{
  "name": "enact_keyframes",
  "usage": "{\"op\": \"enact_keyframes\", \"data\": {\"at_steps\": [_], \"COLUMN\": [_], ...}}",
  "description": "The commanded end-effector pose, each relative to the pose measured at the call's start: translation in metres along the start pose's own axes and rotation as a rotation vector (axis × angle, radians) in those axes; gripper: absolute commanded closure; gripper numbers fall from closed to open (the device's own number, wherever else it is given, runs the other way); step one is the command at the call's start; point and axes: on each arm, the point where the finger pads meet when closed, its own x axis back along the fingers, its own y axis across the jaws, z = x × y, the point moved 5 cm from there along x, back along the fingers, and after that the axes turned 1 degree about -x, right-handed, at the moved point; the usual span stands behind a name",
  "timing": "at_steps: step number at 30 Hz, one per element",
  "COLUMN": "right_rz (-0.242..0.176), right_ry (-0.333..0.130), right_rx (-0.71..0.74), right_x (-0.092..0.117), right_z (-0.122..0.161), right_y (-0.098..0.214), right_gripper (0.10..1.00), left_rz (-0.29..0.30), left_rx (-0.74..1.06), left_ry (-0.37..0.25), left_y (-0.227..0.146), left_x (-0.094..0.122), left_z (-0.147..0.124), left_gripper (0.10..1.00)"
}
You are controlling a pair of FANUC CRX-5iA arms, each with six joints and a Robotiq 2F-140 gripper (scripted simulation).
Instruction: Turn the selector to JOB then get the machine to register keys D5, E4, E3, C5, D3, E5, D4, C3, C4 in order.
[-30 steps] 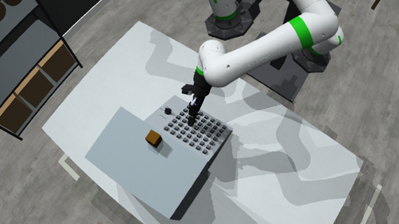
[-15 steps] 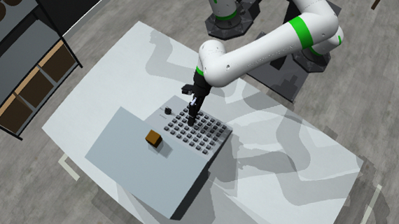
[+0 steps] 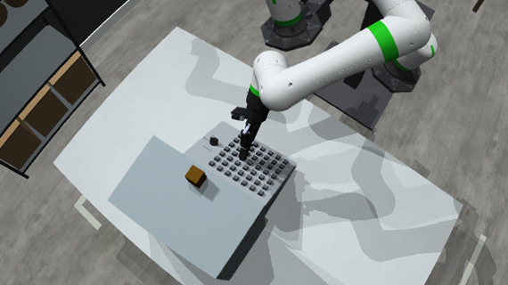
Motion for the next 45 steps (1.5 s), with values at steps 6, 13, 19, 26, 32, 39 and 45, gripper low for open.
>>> {"op": "enact_keyframes", "data": {"at_steps": [6, 13, 19, 26, 32, 39, 45], "right_rz": [0.0, 0.0, 0.0, 0.0, 0.0, 0.0, 0.0], "right_ry": [0.002, 0.002, 0.002, 0.002, 0.002, 0.002, 0.002], "right_rx": [0.0, 0.0, 0.0, 0.0, 0.0, 0.0, 0.0], "right_x": [0.001, 0.001, 0.001, 0.001, 0.001, 0.001, 0.001], "right_z": [0.0, 0.0, 0.0, 0.0, 0.0, 0.0, 0.0], "right_y": [0.0, 0.0, 0.0, 0.0, 0.0, 0.0, 0.0], "right_gripper": [0.098, 0.098, 0.098, 0.098, 0.098, 0.098, 0.098], "left_rz": [0.002, 0.002, 0.001, 0.001, 0.001, 0.001, 0.001], "left_rx": [0.001, 0.001, 0.001, 0.001, 0.001, 0.001, 0.001], "left_ry": [0.001, 0.001, 0.001, 0.001, 0.001, 0.001, 0.001], "left_y": [-0.001, -0.001, -0.001, -0.001, -0.001, -0.001, -0.001], "left_x": [0.005, 0.015, 0.025, 0.031, 0.033, 0.033, 0.033], "left_z": [0.0, 0.0, 0.0, 0.0, 0.0, -0.002, -0.023], "left_gripper": [0.999, 0.999, 0.999, 0.999, 0.999, 0.999, 0.999]}}
